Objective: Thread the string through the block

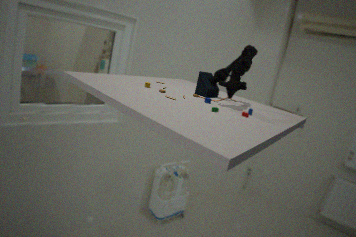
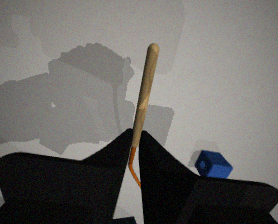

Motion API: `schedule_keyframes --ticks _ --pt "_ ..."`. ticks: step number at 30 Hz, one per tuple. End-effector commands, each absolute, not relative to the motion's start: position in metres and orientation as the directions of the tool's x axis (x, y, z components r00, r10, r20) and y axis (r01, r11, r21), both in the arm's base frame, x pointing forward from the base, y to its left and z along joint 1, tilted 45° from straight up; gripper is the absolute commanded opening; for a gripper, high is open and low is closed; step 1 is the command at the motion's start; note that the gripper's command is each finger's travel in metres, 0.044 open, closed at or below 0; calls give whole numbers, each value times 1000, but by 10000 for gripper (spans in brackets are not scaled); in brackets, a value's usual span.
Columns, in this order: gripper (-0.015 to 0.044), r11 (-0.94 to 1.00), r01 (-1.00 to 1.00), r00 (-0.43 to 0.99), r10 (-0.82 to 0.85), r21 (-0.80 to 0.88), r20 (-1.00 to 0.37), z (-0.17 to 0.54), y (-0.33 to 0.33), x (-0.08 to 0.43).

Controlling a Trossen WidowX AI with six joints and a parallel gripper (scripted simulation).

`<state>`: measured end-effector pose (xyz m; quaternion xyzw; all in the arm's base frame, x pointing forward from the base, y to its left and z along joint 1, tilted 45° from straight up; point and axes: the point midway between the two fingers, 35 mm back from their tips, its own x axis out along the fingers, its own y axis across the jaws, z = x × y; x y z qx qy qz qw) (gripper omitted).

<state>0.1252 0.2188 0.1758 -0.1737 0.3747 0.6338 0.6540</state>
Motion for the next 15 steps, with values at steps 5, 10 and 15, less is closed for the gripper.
schedule_keyframes --ticks 5,10,15 --pt "0 78 -975 -99 685 208 -721 169 216 131" --pt "0 46 -982 -105 677 184 -729 165 214 135" --pt "0 12 -987 -111 669 160 -735 160 211 139"
